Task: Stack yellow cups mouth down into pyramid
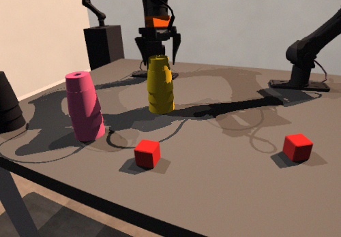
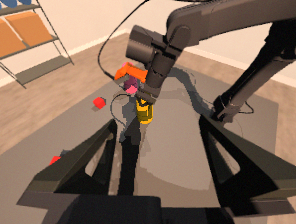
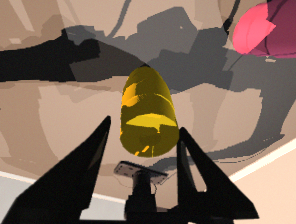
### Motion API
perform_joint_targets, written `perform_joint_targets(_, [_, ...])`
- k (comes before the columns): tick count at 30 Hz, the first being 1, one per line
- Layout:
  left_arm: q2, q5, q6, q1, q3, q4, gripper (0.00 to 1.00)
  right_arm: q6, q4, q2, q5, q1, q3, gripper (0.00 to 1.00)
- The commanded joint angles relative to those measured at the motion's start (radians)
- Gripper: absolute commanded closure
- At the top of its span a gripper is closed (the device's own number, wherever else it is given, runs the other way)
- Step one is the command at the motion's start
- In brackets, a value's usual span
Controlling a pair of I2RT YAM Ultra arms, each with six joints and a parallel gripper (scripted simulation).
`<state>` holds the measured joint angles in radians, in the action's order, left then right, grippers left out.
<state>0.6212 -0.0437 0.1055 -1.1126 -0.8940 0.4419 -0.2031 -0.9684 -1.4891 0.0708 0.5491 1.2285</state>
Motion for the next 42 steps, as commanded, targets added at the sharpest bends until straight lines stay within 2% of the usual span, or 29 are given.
perform_joint_targets(1, [-0.024, -0.007, 0.006, -0.011, 0.005, -0.020, 0.00, 0.011, 0.022, -0.009, 0.001, -0.012, -0.007, 0.18])
perform_joint_targets(8, [-0.024, -0.007, 0.006, -0.011, 0.005, -0.020, 0.00, 0.011, 0.009, -0.010, 0.001, -0.012, -0.006, 0.18])
perform_joint_targets(9, [-0.024, -0.007, 0.006, -0.011, 0.005, -0.020, 0.00, 0.011, 0.009, -0.010, 0.001, -0.012, -0.006, 0.22])
perform_joint_targets(11, [-0.024, -0.007, 0.006, -0.011, 0.005, -0.020, 0.00, 0.011, 0.009, -0.010, 0.001, -0.012, -0.006, 0.22])
perform_joint_targets(12, [-0.024, -0.007, 0.006, -0.011, 0.005, -0.020, 0.00, 0.004, 0.010, -0.001, 0.001, -0.006, 0.003, 0.26])
perform_joint_targets(14, [-0.024, -0.007, 0.006, -0.011, 0.005, -0.020, 0.00, 0.004, 0.010, -0.001, 0.001, -0.006, 0.003, 0.26])
perform_joint_targets(15, [-0.024, -0.007, 0.006, -0.011, 0.005, -0.020, 0.00, 0.004, 0.010, -0.001, 0.001, -0.006, 0.003, 0.31])
perform_joint_targets(19, [-0.024, -0.007, 0.006, -0.011, 0.005, -0.020, 0.00, 0.004, 0.010, -0.001, 0.001, -0.006, 0.003, 0.31])
perform_joint_targets(20, [-0.024, -0.007, 0.006, -0.011, 0.005, -0.020, 0.00, 0.004, 0.010, -0.001, 0.001, -0.006, 0.003, 0.35])
perform_joint_targets(22, [-0.024, -0.007, 0.006, -0.011, 0.005, -0.020, 0.00, 0.004, 0.010, -0.001, 0.001, -0.006, 0.003, 0.35])
perform_joint_targets(31, [-0.024, -0.007, 0.006, -0.011, 0.005, -0.020, 0.00, 0.001, 0.007, -0.011, 0.007, -0.002, 0.004, 0.48])
perform_joint_targets(32, [-0.024, -0.007, 0.006, -0.011, 0.005, -0.020, 0.00, 0.001, 0.007, -0.011, 0.007, -0.002, 0.004, 0.59])
perform_joint_targets(34, [-0.024, -0.007, 0.006, -0.011, 0.005, -0.020, 0.00, 0.001, 0.007, -0.011, 0.007, -0.002, 0.004, 0.59])
perform_joint_targets(37, [-0.024, -0.007, 0.006, -0.011, 0.005, -0.020, 0.00, 0.001, 0.007, -0.011, 0.007, -0.002, 0.004, 0.93])
perform_joint_targets(38, [-0.024, -0.007, 0.006, -0.011, 0.005, -0.020, 0.00, 0.001, 0.007, -0.011, 0.007, -0.002, 0.004, 1.00])
perform_joint_targets(42, [-0.024, -0.007, 0.006, -0.011, 0.005, -0.020, 0.00, 0.000, -0.015, -0.011, 0.008, -0.002, 0.026, 1.00])
